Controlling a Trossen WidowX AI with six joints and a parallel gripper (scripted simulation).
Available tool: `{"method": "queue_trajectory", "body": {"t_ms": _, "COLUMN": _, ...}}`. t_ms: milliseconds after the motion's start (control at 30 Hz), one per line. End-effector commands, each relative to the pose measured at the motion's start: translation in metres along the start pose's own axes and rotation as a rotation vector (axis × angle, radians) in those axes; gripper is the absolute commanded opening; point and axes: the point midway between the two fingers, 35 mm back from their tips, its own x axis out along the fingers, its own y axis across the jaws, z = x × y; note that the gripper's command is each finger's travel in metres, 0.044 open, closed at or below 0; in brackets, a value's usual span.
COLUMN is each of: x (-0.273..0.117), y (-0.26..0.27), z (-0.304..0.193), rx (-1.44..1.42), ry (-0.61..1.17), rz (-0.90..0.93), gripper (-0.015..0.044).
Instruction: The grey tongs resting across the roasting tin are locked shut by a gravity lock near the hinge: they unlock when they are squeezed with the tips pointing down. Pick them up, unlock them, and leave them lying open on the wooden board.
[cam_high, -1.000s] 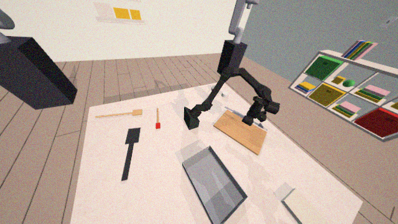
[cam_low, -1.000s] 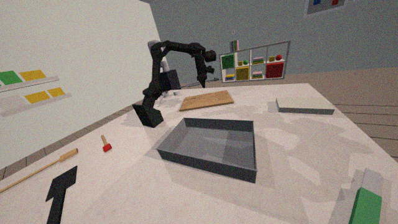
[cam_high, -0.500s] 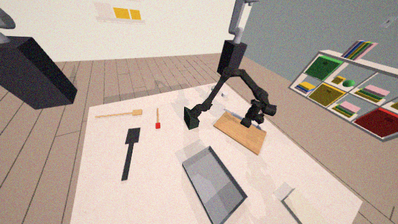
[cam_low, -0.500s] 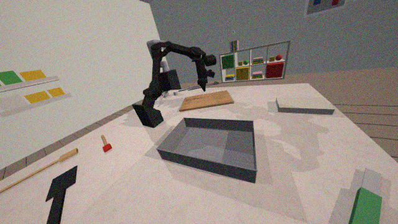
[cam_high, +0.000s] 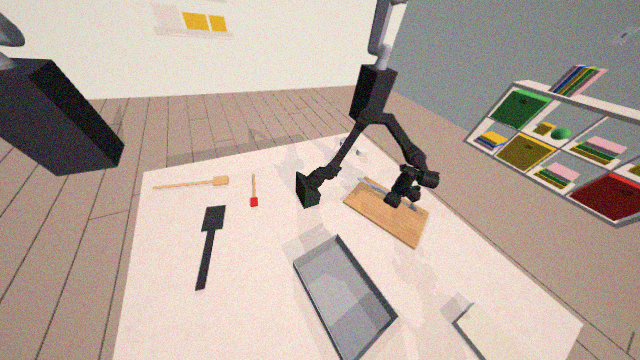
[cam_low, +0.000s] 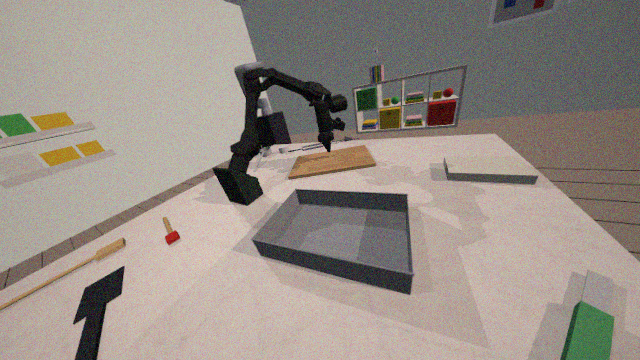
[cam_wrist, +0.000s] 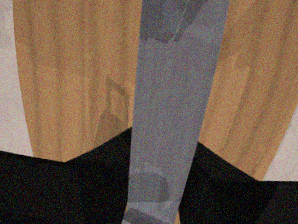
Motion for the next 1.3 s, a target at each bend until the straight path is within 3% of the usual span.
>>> {"method": "queue_trajectory", "body": {"t_ms": 0, "x": 0.007, "y": -0.001, "z": -0.002, "rx": 0.009, "ry": -0.001, "rz": -0.002, "gripper": -0.015}}
{"method": "queue_trajectory", "body": {"t_ms": 233, "x": 0.008, "y": -0.001, "z": -0.002, "rx": 0.009, "ry": -0.001, "rz": -0.001, "gripper": -0.015}}
{"method": "queue_trajectory", "body": {"t_ms": 967, "x": 0.007, "y": 0.0, "z": -0.002, "rx": 0.002, "ry": 0.0, "rz": 0.002, "gripper": 0.0427}}
{"method": "queue_trajectory", "body": {"t_ms": 1267, "x": -0.004, "y": 0.005, "z": 0.018, "rx": 0.002, "ry": -0.01, "rz": -0.006, "gripper": 0.044}}
